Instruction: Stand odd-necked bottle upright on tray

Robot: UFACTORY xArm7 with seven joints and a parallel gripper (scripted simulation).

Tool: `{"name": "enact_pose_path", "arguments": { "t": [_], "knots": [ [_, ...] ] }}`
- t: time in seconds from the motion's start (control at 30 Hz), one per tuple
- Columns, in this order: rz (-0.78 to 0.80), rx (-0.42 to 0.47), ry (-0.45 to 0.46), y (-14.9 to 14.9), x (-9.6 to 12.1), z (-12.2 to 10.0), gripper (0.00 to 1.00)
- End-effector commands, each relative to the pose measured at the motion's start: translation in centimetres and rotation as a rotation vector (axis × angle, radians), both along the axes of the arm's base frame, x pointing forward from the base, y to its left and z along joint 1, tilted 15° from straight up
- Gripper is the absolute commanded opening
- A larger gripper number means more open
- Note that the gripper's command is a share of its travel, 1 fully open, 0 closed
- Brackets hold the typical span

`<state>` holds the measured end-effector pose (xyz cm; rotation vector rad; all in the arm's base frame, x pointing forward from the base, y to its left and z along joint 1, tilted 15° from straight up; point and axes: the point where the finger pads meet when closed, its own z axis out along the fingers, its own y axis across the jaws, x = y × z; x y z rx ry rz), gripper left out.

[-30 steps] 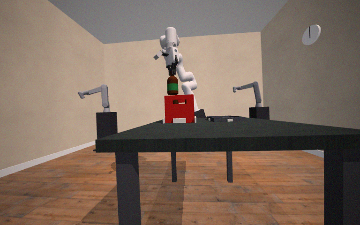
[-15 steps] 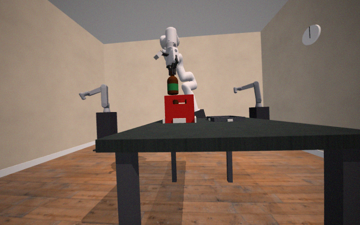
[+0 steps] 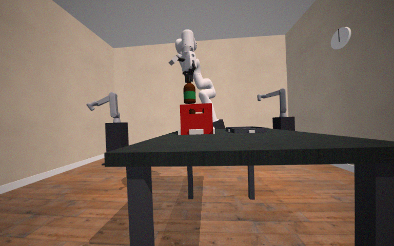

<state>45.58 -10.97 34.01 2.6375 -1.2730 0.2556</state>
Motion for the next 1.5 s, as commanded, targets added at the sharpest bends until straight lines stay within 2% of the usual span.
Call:
{"name": "enact_pose_path", "arguments": {
  "t": [0.0,1.47],
  "knots": [
    [0.001,0.0,-0.004,0.2,0.1,0.1,0.0],
    [0.001,0.0,-0.004,3.0,-0.4,-0.6,0.0]
  ]
}}
